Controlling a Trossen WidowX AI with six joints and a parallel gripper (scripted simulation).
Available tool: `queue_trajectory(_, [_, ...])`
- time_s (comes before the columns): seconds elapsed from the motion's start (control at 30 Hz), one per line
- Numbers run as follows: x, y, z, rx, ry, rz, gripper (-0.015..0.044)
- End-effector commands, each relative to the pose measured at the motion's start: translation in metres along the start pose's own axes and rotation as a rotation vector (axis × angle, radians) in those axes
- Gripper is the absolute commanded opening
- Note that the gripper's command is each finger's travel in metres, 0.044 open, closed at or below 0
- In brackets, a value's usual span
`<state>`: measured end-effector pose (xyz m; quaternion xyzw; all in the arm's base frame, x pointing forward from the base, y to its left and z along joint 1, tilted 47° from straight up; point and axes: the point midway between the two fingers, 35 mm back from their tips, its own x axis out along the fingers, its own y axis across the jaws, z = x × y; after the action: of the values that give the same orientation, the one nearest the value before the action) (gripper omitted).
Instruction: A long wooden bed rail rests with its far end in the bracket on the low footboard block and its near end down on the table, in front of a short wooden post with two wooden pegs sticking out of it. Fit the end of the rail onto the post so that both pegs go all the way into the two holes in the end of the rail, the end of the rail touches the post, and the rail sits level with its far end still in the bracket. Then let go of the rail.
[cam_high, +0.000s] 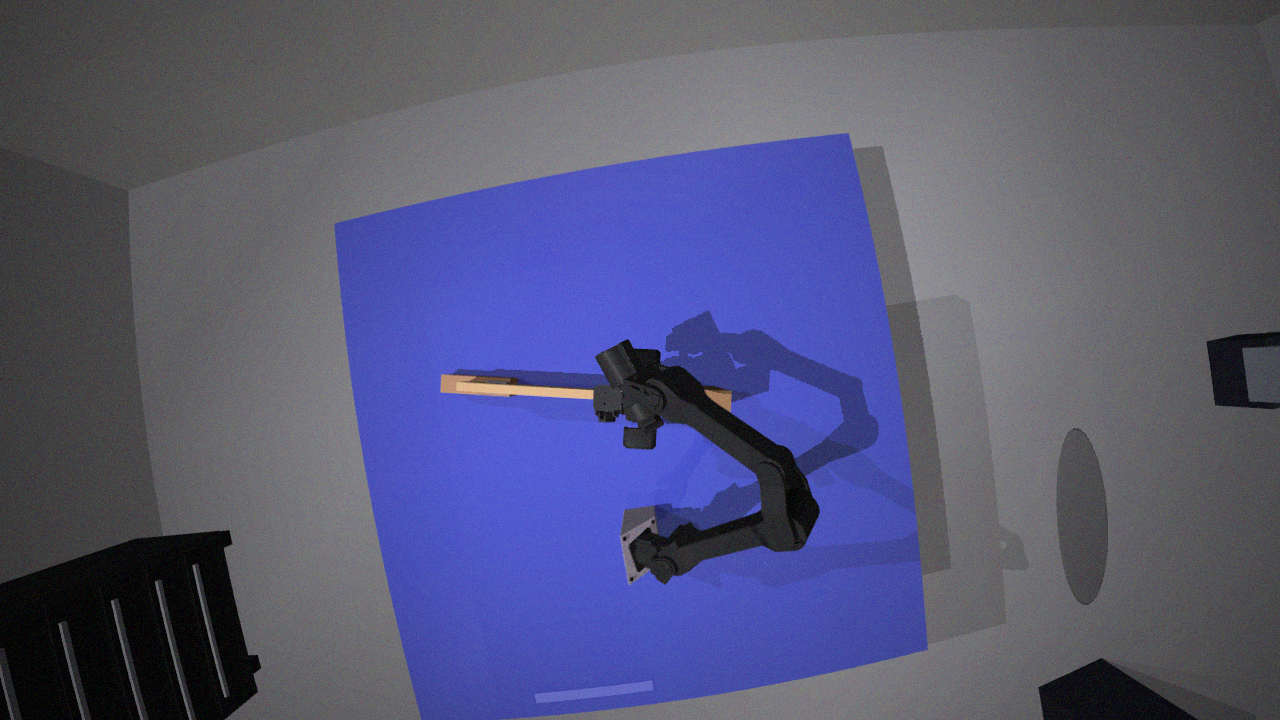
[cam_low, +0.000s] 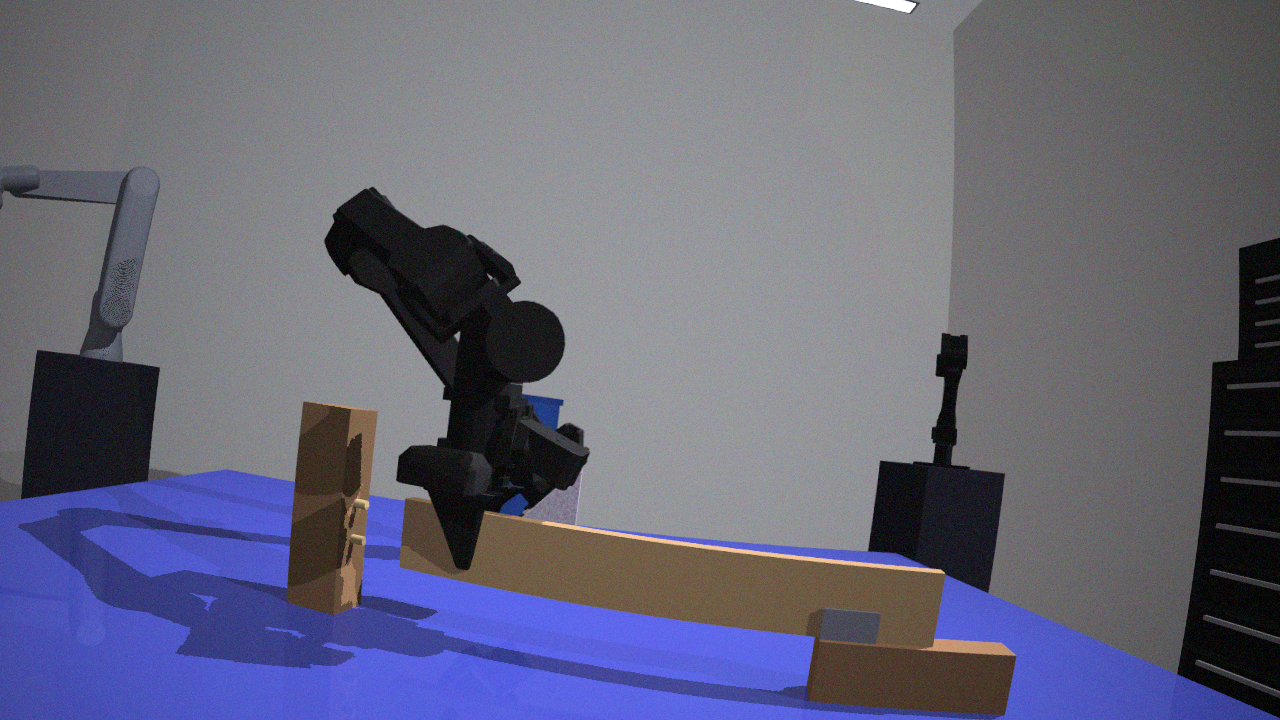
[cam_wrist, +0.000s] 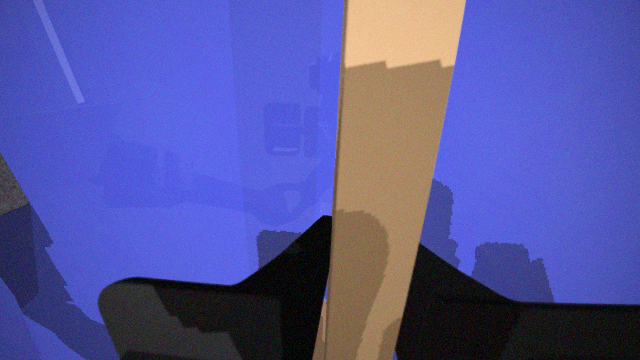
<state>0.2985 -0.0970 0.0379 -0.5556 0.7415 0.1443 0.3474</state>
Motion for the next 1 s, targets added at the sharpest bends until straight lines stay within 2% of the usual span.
queue_trajectory(0.0, [-0.0039,-0.0009,0.0026,-0.003,-0.007,-0.007,0.0])
queue_trajectory(0.97, [-0.0022,-0.0013,-0.001,-0.003,-0.007,-0.007,0.0])
